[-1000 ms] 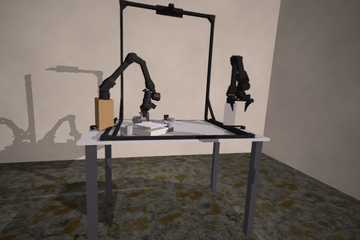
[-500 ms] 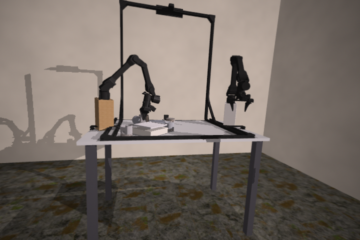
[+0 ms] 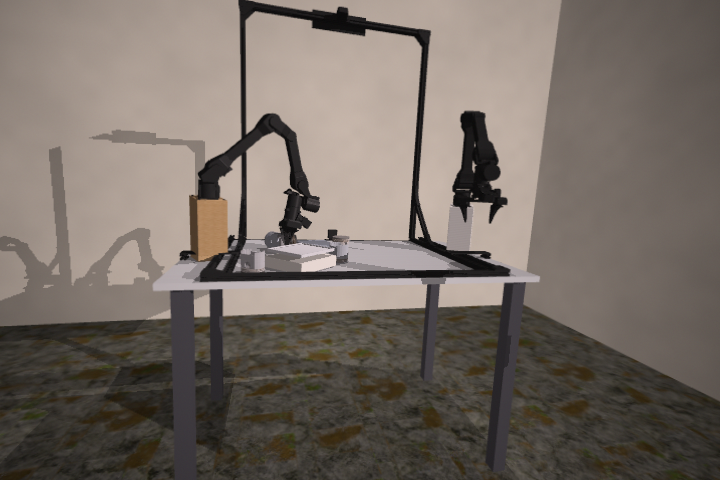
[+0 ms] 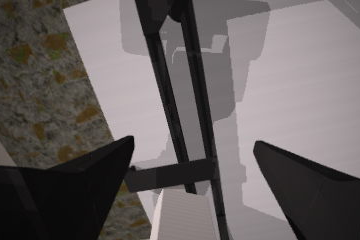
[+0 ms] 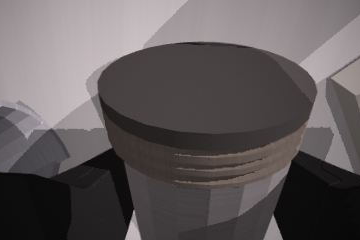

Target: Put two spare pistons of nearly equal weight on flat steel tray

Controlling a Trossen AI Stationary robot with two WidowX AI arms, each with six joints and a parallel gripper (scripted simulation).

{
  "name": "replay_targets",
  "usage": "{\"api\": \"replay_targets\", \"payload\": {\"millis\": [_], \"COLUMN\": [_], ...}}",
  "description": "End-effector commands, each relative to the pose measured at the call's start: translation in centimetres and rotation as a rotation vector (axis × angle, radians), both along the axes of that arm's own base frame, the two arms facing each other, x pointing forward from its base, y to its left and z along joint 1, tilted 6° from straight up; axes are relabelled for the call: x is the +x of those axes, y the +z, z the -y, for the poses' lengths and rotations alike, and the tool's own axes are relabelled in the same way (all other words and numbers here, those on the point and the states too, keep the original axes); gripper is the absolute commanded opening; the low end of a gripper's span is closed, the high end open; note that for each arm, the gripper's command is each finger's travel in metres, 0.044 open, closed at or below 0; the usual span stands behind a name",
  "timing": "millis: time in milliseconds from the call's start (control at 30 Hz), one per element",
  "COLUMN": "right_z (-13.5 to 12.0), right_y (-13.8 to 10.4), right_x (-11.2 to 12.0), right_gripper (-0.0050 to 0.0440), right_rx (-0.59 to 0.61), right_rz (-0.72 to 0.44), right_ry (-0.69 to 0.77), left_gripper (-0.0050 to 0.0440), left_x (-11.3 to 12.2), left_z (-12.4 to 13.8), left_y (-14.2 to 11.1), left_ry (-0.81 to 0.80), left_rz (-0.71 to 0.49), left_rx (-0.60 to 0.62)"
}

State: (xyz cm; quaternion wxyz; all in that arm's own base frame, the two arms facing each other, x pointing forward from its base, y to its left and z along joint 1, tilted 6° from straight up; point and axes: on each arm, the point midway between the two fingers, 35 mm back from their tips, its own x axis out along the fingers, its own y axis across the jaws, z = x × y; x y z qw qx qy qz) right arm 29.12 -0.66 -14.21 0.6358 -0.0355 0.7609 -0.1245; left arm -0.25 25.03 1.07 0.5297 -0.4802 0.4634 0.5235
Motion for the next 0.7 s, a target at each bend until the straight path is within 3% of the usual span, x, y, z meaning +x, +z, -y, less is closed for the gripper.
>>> {"api": "replay_targets", "payload": {"millis": [0,33,67,667], "right_z": [0.15,0.15,0.15,0.15], "right_y": [-0.45,-0.45,-0.45,-0.45], "right_x": [-0.16,-0.16,-0.16,-0.16], "right_gripper": [0.0158,0.0158,0.0378,0.0378], "right_rx": [-0.005,-0.005,-0.005,-0.005], "right_rz": [-0.006,-0.006,-0.006,-0.006], "right_ry": [0.004,0.004,0.004,0.004], "left_gripper": [0.044,0.044,0.044,0.044], "left_x": [0.02,0.02,0.02,0.02], "left_z": [0.0,0.0,0.0,0.0], "left_y": [0.01,0.01,0.01,0.01], "left_ry": [-0.001,-0.001,-0.001,-0.001], "left_rz": [0.001,0.001,0.001,0.001], "left_rx": [0.0,0.0,0.0,0.0]}}
